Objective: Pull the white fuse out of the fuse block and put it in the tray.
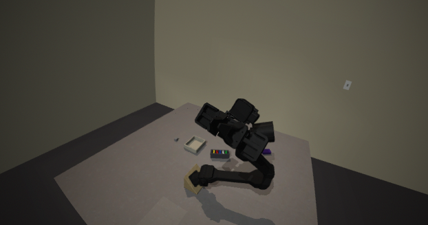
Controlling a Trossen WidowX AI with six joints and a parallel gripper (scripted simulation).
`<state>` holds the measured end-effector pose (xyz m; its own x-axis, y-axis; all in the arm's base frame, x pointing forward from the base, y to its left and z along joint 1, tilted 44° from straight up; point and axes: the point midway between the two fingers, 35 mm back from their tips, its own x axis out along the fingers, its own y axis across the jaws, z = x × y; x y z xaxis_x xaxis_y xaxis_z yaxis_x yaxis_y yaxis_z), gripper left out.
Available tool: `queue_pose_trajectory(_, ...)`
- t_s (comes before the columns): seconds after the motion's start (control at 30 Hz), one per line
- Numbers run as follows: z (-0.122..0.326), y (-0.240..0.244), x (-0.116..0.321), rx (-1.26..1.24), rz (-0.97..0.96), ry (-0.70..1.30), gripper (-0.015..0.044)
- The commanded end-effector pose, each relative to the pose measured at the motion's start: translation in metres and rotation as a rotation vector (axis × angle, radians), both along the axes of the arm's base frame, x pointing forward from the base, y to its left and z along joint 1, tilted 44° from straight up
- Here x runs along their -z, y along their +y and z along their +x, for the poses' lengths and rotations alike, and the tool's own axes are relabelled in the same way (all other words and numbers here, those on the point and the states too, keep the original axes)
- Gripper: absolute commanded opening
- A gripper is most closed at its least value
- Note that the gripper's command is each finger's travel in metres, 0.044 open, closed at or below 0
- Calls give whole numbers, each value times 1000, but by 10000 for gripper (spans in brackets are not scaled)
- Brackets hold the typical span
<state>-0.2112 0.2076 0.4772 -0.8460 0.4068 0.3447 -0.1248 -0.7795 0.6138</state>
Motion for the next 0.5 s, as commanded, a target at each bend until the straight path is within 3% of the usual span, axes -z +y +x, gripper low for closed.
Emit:
queue_pose_trajectory(0.0,20,52,24,195,-87,-58,74)
queue_pose_trajectory(0.47,145,167,119,783,-366,-297,74)
